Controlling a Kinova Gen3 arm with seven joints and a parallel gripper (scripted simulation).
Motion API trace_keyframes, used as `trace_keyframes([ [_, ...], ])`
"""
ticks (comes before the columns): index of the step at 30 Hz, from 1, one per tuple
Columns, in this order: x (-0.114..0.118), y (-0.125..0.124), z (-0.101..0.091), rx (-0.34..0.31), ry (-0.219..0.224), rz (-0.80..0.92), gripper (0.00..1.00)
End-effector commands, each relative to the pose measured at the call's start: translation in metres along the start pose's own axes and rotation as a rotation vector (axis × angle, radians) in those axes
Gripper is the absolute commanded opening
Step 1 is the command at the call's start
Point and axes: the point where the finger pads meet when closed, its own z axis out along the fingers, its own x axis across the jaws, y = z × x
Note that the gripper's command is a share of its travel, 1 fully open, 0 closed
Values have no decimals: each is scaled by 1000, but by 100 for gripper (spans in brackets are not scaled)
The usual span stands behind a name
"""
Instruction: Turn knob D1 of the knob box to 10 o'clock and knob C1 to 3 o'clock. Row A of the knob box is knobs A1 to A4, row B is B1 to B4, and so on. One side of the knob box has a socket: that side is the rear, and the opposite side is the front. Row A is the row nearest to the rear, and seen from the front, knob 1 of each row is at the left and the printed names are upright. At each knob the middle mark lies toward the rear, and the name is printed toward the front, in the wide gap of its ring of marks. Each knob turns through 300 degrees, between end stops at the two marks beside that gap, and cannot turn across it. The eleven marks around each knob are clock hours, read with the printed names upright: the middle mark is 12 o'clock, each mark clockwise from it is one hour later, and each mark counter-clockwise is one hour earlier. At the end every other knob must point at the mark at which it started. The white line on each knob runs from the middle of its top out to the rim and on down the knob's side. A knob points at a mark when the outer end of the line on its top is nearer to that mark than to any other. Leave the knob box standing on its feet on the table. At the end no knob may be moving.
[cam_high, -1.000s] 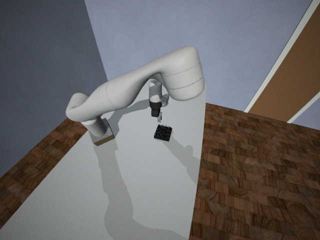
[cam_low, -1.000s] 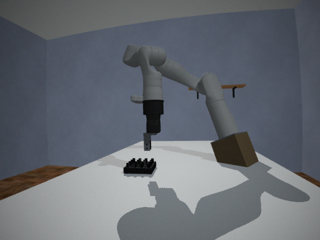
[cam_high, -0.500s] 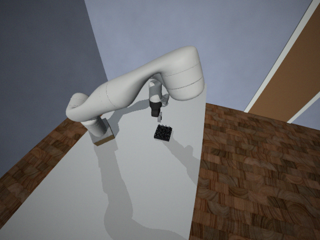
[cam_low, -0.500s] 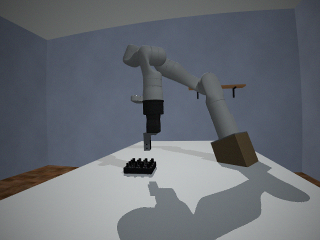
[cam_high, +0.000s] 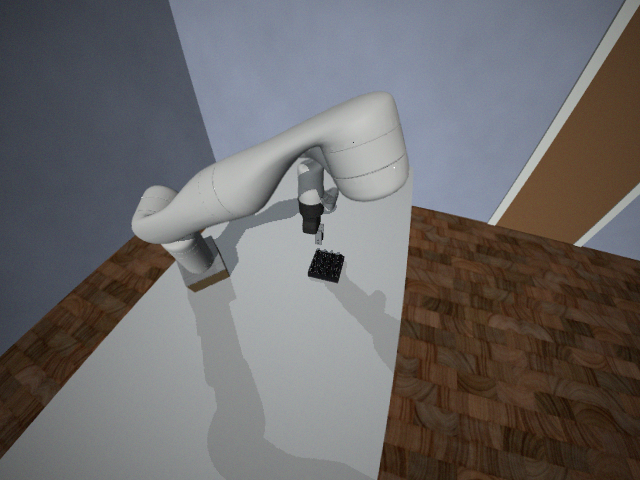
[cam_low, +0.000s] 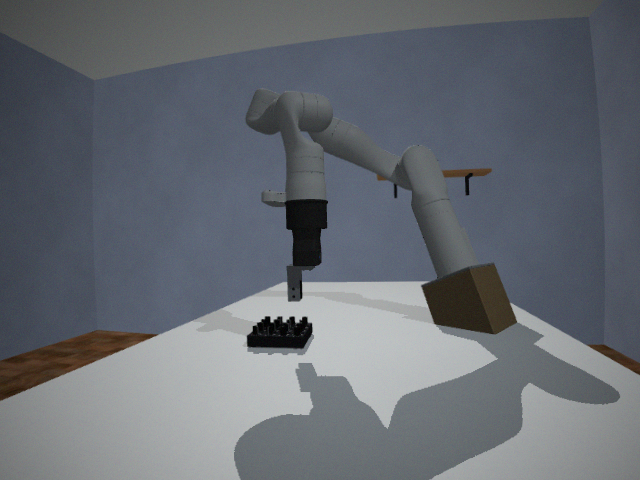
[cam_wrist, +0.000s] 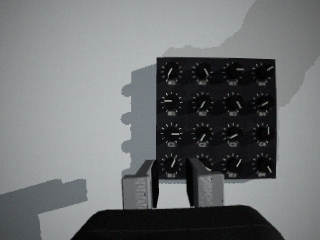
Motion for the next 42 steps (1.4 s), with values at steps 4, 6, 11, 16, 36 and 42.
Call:
trace_keyframes([
  [4, 0, 0, -1, 1, -1, 0, 46],
  [6, 0, 0, -1, 1, -1, 0, 46],
  [11, 0, 0, -1, 1, -1, 0, 46],
  [16, 0, 0, -1, 1, -1, 0, 46],
  [36, 0, 0, 10, 1, -1, 0, 46],
  [42, 0, 0, 17, 1, -1, 0, 46],
])
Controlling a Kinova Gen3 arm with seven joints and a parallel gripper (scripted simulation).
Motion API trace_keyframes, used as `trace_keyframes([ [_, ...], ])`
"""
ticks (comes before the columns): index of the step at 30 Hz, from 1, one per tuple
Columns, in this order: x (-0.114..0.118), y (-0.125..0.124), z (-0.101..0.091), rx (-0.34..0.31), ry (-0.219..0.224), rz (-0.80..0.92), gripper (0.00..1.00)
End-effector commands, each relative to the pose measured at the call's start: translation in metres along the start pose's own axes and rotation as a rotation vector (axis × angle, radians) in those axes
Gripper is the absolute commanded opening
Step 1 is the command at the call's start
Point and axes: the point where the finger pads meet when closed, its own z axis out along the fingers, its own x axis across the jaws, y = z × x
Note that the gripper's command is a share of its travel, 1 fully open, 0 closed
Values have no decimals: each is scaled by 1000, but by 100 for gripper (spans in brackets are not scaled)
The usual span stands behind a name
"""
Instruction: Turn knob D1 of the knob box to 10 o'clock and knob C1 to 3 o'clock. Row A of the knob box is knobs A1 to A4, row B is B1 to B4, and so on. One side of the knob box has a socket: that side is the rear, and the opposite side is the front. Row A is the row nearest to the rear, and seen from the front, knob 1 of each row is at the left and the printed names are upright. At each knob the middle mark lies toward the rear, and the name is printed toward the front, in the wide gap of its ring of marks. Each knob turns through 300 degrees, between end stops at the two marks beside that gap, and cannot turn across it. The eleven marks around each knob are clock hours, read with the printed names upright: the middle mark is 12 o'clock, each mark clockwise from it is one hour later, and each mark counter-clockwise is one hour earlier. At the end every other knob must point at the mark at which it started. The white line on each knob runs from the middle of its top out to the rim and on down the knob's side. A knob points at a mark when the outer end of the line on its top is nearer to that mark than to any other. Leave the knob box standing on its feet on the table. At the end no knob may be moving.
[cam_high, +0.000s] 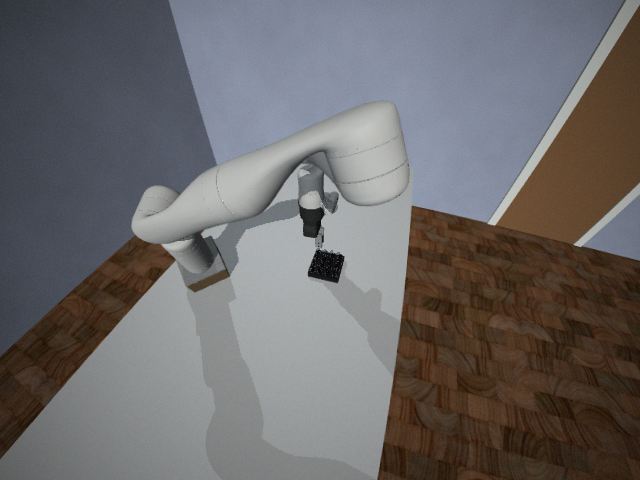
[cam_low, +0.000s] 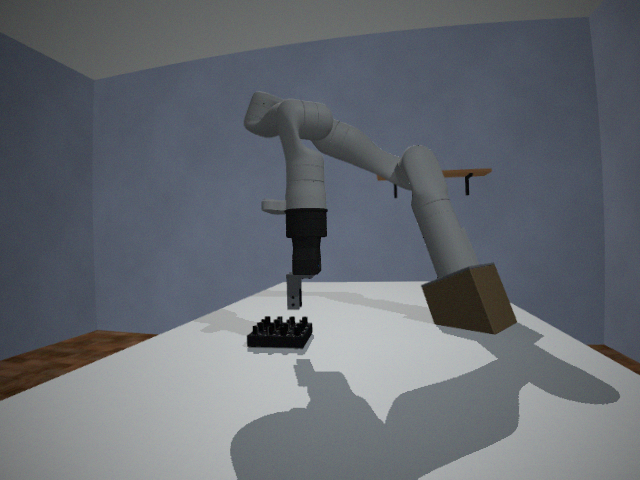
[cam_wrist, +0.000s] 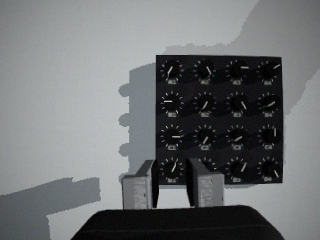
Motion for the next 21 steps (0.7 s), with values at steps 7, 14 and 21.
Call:
trace_keyframes([
  [7, 0, 2, 10, -3, 1, -2, 46],
  [14, 0, 2, 19, -3, 1, -2, 46],
  [21, 0, 2, 24, -3, 1, -2, 46],
])
